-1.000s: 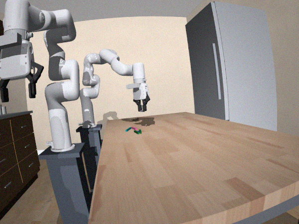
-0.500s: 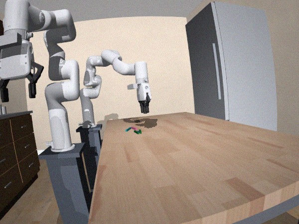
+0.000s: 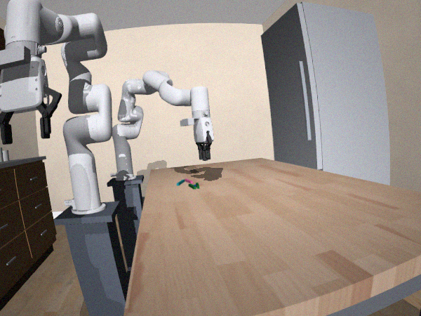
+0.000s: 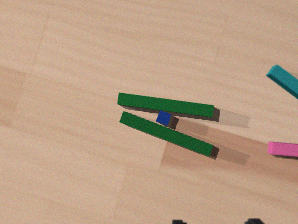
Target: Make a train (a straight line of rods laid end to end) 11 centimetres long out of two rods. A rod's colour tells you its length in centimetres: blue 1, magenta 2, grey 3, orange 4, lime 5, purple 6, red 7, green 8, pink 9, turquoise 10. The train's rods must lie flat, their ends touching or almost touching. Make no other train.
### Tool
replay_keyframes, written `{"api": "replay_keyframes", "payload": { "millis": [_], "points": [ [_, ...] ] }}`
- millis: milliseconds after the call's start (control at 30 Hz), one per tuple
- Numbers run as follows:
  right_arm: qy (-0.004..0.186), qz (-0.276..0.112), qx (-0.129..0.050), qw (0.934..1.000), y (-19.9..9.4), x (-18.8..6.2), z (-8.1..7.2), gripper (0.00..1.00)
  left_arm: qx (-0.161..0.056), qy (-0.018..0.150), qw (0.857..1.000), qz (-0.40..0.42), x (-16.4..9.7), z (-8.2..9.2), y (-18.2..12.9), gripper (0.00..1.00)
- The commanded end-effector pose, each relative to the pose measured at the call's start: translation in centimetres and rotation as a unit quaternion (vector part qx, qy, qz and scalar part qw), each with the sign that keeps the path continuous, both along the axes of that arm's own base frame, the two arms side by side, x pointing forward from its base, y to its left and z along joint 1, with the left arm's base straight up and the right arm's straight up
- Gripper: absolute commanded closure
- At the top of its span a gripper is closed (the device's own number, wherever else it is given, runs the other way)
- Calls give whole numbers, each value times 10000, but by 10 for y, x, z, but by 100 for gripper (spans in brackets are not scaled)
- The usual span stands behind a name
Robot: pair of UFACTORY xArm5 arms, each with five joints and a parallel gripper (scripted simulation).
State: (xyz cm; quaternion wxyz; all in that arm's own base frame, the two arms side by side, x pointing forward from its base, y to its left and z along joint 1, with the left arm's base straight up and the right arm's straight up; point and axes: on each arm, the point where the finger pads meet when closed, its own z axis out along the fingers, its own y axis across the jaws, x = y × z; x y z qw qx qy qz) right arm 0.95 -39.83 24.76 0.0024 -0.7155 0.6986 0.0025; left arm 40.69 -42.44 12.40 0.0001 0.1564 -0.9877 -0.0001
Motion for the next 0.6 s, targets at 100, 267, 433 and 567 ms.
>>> {"api": "replay_keyframes", "payload": {
  "millis": [100, 267, 433, 567],
  "points": [
    [-1, 0, -35, 10000, -2, 0, 2, 0, -23, -22, 10000, -1, 1, -5, -1, 72],
    [-1, 0, -35, 10000, -2, 0, 2, 0, -23, -22, 10000, -1, 1, -22, -1, 72],
    [-1, 0, -35, 10000, -2, 0, 2, 0, -23, -22, 10000, -1, 1, -44, -2, 72],
    [-1, 0, -35, 10000, -2, 0, 2, 0, -22, -22, 10000, -1, 1, -57, -2, 72]
  ]
}}
